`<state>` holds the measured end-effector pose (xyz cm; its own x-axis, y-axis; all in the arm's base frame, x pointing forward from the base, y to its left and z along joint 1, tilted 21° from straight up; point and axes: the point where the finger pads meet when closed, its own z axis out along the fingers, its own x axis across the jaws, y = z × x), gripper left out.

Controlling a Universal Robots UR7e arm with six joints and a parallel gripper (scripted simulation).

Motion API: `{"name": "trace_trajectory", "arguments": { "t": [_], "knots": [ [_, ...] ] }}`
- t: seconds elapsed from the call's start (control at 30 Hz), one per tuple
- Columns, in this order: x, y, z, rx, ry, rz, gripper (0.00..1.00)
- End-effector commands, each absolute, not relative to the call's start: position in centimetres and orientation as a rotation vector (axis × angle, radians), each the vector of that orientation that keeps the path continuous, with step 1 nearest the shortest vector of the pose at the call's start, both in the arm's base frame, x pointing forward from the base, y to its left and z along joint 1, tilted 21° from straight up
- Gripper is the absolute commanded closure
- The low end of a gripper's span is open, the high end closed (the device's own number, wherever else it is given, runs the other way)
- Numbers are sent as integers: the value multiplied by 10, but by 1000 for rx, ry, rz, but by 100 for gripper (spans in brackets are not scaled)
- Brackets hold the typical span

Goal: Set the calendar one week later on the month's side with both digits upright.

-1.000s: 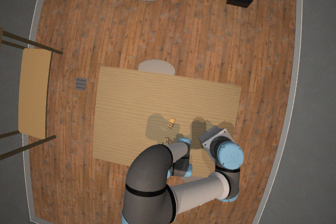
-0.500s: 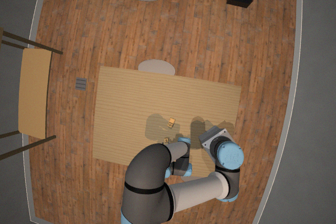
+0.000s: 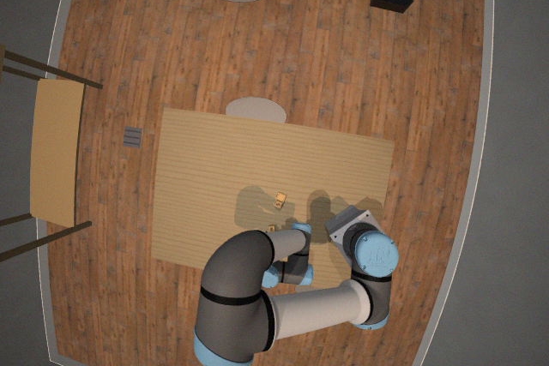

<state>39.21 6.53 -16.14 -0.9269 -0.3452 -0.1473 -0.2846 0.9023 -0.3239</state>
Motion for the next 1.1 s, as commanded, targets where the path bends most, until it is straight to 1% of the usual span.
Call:
{"name": "trace_trajectory", "arguments": {
  "t": [0.0, 0.57, 1.07],
  "knots": [
    [397, 62, -170, -477, 2862, -442, 13],
    [401, 57, -186, -477, 2862, -443, 13],
    [400, 57, -187, -478, 2862, -443, 13]
  ]
}}
